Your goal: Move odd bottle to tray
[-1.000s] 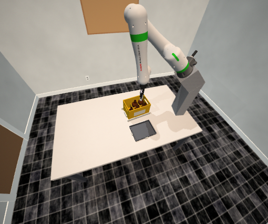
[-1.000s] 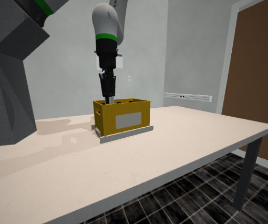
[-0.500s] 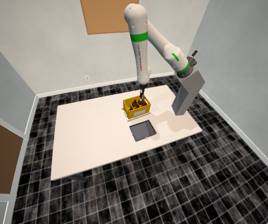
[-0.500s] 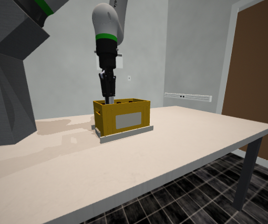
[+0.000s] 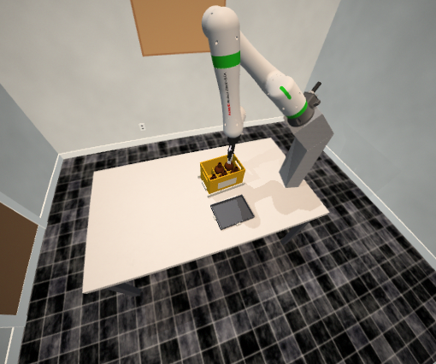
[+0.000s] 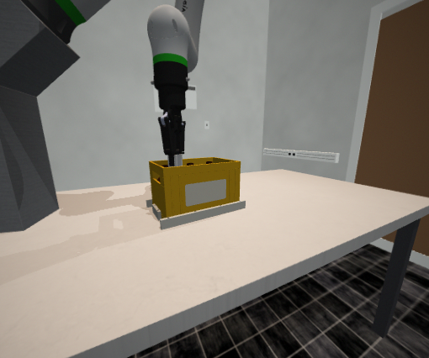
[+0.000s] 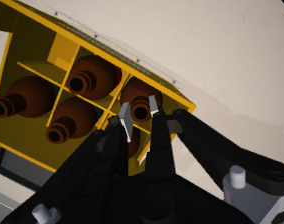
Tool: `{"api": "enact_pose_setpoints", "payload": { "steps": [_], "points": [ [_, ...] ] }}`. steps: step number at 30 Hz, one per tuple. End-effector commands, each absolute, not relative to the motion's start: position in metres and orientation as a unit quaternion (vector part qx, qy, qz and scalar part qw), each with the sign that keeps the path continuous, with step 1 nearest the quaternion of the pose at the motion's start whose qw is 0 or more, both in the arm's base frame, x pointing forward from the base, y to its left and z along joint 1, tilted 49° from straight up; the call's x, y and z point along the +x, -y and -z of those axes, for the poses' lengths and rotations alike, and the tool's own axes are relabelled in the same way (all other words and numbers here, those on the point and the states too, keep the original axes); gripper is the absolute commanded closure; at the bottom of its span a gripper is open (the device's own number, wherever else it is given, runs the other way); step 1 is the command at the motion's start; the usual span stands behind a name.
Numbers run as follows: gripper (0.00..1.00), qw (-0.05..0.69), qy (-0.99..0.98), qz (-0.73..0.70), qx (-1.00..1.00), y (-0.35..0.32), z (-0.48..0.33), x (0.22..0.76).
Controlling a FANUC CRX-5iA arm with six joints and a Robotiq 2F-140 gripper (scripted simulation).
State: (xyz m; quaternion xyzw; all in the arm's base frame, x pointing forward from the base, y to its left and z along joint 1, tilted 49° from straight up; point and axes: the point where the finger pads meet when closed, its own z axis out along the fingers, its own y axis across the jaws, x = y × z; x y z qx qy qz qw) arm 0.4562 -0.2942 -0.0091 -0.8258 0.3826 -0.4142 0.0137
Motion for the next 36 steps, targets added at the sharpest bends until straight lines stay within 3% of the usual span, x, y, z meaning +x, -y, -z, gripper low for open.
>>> {"api": "enact_pose_setpoints", "payload": {
  "steps": [1, 17, 18, 36],
  "points": [
    [0.90, 0.014, -0.383, 0.414, -0.826, 0.2943, 0.0088, 0.4562],
    [0.90, 0.014, -0.383, 0.414, -0.826, 0.2943, 0.0088, 0.4562],
    [0.56, 0.014, -0.383, 0.414, -0.826, 0.2943, 0.0088, 0.4562],
    [0.56, 0.014, -0.383, 0.414, -0.826, 0.2943, 0.0088, 0.4562]
  ]
}}
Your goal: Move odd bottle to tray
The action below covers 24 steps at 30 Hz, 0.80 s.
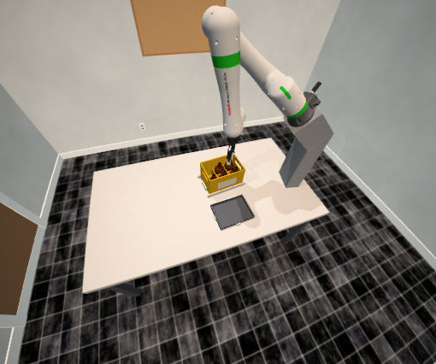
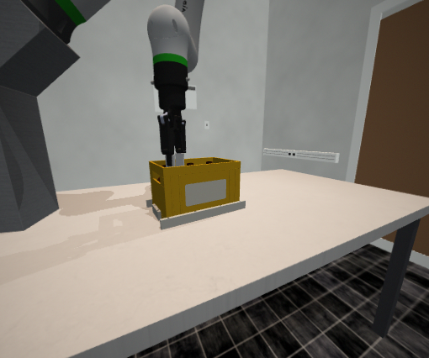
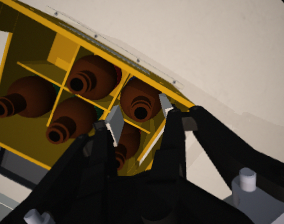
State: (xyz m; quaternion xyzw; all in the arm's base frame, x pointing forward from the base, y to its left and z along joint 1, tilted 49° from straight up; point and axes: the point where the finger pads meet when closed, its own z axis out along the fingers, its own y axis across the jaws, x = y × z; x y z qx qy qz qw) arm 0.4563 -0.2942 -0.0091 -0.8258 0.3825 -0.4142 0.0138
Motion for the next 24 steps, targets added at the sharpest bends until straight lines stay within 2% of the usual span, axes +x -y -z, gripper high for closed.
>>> {"api": "enact_pose_setpoints", "payload": {
  "steps": [1, 24],
  "points": [
    [0.56, 0.014, -0.383, 0.414, -0.826, 0.2943, 0.0088, 0.4562],
    [0.56, 0.014, -0.383, 0.414, -0.826, 0.2925, 0.0048, 0.4519]
  ]
}}
